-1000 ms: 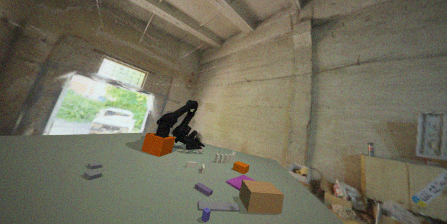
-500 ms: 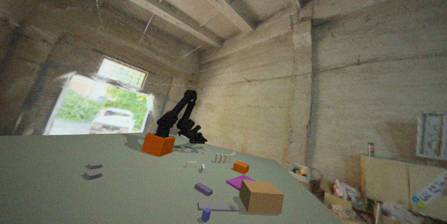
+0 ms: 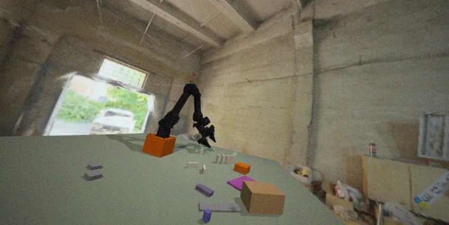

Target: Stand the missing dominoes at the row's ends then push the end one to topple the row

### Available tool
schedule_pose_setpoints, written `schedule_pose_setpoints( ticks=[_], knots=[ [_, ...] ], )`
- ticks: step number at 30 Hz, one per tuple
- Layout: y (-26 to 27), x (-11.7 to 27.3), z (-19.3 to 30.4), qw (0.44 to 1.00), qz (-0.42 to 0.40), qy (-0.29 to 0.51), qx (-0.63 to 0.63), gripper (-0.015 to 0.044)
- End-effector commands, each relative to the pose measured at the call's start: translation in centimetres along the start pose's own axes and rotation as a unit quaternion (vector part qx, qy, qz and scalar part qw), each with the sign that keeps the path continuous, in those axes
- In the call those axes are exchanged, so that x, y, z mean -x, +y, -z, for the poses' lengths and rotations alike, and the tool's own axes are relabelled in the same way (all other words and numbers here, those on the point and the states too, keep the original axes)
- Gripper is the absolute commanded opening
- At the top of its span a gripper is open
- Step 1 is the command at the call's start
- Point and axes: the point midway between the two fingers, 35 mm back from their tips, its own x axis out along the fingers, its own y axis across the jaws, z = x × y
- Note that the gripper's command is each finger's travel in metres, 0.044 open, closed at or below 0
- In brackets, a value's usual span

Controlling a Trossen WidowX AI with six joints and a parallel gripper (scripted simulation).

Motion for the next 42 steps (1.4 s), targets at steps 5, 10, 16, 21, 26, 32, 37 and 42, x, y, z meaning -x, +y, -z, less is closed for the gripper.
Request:
schedule_pose_setpoints(
  ticks=[5, 10, 16, 21, 26, 32, 37, 42],
  knots=[
    [-2.7, 3.6, -2.5, 0.869, 0.243, 0.179, -0.391, 0.0440],
    [-5.0, 6.3, -3.7, 0.755, 0.372, 0.179, -0.509, 0.0440],
    [-5.0, 6.3, -3.7, 0.755, 0.372, 0.179, -0.509, 0.0440],
    [-5.0, 6.3, -3.7, 0.755, 0.372, 0.179, -0.509, 0.0440],
    [-5.9, 4.3, -2.0, 0.755, 0.372, 0.179, -0.509, 0.0440],
    [-7.6, 2.0, 0.5, 0.755, 0.372, 0.179, -0.509, 0.0440],
    [-7.7, 1.7, 0.8, 0.755, 0.372, 0.179, -0.509, 0.0440],
    [-8.1, 1.2, 1.3, 0.755, 0.372, 0.179, -0.509, 0.0440]
  ],
)
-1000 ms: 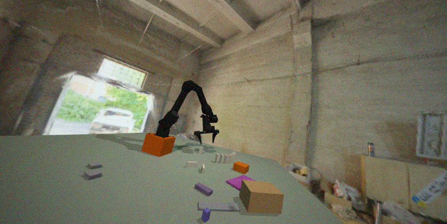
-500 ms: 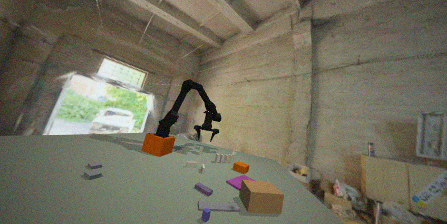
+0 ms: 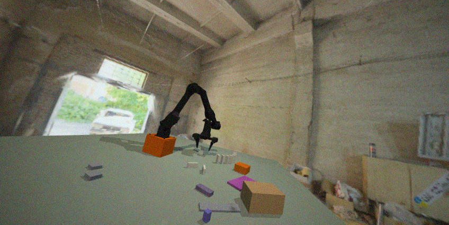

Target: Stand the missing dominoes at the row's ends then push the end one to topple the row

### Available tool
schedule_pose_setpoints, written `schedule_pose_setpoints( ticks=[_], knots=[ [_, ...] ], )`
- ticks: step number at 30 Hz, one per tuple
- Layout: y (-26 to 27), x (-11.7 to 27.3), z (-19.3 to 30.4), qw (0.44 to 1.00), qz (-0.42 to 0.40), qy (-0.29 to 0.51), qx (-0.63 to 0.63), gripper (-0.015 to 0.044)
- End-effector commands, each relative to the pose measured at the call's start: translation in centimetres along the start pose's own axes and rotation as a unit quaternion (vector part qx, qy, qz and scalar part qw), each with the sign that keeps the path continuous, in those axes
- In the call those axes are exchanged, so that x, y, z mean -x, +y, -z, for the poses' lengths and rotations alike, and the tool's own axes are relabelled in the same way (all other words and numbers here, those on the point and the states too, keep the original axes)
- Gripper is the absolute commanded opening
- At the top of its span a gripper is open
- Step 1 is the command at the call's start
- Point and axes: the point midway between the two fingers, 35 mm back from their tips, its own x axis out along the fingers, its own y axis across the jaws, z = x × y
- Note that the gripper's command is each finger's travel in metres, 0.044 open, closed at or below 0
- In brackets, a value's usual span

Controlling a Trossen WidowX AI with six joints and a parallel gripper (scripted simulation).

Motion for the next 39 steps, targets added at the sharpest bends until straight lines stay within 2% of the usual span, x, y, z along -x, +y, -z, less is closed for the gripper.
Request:
schedule_pose_setpoints(
  ticks=[1, 3, 16, 26, 28, 34, 39],
  knots=[
    [-0.4, -0.9, -0.2, 1.000, 0.007, -0.004, -0.002, 0.0440],
    [-0.4, -1.0, -0.2, 1.000, 0.007, -0.004, -0.002, 0.0440],
    [-0.4, -1.0, -0.2, 1.000, 0.007, -0.004, -0.002, 0.0107],
    [-0.3, -0.8, -0.2, 1.000, 0.007, -0.004, -0.002, 0.0107],
    [0.0, 1.2, 0.1, 1.000, 0.007, -0.004, -0.002, 0.0107],
    [0.1, 11.3, 0.0, 1.000, 0.005, -0.005, 0.000, 0.0107],
    [-0.1, 12.4, -0.1, 1.000, 0.005, -0.005, 0.000, 0.0107]
  ],
)
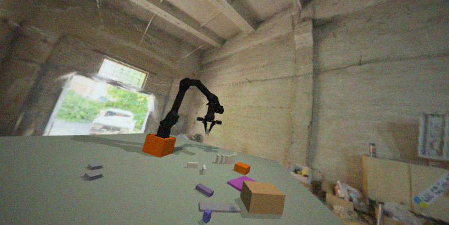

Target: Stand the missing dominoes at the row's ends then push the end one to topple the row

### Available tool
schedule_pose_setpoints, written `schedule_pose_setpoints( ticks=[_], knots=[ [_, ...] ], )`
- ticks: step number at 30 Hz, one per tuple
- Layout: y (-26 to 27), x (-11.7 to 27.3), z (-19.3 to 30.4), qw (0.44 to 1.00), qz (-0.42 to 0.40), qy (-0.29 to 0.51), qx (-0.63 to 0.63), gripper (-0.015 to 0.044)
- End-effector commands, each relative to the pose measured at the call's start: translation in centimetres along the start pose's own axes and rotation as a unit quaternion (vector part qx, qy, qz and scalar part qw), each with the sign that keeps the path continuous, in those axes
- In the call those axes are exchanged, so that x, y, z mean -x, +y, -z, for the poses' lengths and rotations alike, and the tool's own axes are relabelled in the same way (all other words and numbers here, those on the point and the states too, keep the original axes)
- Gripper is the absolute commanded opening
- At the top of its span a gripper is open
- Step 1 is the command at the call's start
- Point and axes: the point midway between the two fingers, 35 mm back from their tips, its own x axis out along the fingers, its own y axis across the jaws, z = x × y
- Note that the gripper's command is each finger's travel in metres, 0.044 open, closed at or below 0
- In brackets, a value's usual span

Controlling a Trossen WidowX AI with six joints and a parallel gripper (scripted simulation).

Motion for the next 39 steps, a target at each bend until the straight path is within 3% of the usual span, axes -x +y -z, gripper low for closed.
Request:
schedule_pose_setpoints(
  ticks=[1, 4, 12, 19, 26, 32, 39],
  knots=[
    [-0.4, -0.1, -0.4, 1.000, 0.012, -0.012, -0.002, 0.0107],
    [-0.1, -0.1, -0.6, 1.000, 0.012, -0.011, 0.024, 0.0107],
    [3.4, 0.0, -3.4, 0.944, 0.014, -0.008, 0.328, 0.0107],
    [6.3, 0.0, -6.4, 0.818, 0.016, -0.005, 0.575, 0.0107],
    [8.7, 0.0, -9.9, 0.629, 0.017, -0.002, 0.777, 0.0107],
    [10.0, 0.1, -12.2, 0.492, 0.018, 0.000, 0.870, 0.0107],
    [10.1, 0.1, -12.3, 0.482, 0.018, 0.000, 0.876, 0.0107]
  ],
)
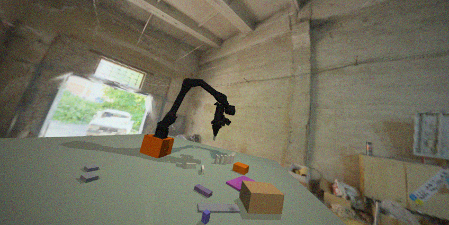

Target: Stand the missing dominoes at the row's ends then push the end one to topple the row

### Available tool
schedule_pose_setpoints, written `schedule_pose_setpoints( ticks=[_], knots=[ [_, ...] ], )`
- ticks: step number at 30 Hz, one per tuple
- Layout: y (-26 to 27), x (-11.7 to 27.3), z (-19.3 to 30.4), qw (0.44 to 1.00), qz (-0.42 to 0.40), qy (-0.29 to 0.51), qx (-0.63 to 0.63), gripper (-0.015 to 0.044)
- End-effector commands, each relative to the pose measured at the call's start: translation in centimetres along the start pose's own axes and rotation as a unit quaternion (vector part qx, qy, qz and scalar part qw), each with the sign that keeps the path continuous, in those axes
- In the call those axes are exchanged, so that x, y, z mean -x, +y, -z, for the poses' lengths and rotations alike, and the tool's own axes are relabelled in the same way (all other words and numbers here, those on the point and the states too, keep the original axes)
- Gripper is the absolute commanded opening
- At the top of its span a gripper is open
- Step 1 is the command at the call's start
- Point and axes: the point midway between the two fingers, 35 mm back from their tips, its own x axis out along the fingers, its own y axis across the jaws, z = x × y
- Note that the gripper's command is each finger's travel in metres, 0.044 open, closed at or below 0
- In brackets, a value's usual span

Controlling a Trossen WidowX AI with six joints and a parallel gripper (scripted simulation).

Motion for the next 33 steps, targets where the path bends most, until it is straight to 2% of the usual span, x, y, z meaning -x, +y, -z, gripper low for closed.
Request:
schedule_pose_setpoints(
  ticks=[1, 10, 28, 33],
  knots=[
    [-1.9, -0.3, -0.6, 0.991, -0.006, 0.006, 0.130, 0.0107],
    [-1.9, -0.8, -0.7, 0.991, -0.006, 0.006, 0.130, 0.0107],
    [-1.8, -12.4, -0.6, 0.991, -0.006, 0.006, 0.130, 0.0107],
    [-1.8, -13.3, -0.3, 0.991, -0.006, 0.006, 0.130, 0.0107]
  ],
)
